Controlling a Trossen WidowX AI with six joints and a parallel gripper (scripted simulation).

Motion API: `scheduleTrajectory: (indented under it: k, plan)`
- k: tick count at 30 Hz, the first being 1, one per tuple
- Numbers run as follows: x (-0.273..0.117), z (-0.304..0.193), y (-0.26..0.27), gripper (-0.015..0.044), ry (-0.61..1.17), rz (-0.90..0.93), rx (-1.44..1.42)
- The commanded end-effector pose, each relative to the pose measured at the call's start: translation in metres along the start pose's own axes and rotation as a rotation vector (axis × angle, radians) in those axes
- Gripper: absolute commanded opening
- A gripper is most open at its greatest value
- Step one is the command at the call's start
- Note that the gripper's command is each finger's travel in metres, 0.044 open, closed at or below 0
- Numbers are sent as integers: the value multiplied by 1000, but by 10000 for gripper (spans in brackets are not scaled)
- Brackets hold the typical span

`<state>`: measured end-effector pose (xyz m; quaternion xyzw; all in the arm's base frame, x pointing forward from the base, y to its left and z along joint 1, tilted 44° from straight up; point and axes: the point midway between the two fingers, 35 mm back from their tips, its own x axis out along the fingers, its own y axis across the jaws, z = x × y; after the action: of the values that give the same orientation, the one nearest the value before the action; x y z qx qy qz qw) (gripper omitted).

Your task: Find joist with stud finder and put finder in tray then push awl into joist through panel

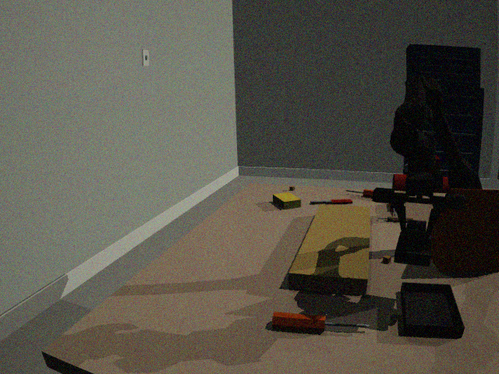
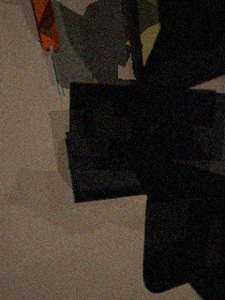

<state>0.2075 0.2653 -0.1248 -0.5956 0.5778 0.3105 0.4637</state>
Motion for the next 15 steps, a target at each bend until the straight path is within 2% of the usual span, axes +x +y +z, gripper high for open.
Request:
scheduleTrajectory:
  k: [1,4,15]
  plan:
    - [18,6,38,0,30,25,-104]
    - [28,8,57,0,48,34,-153]
    - [43,5,57,0,49,34,-156]
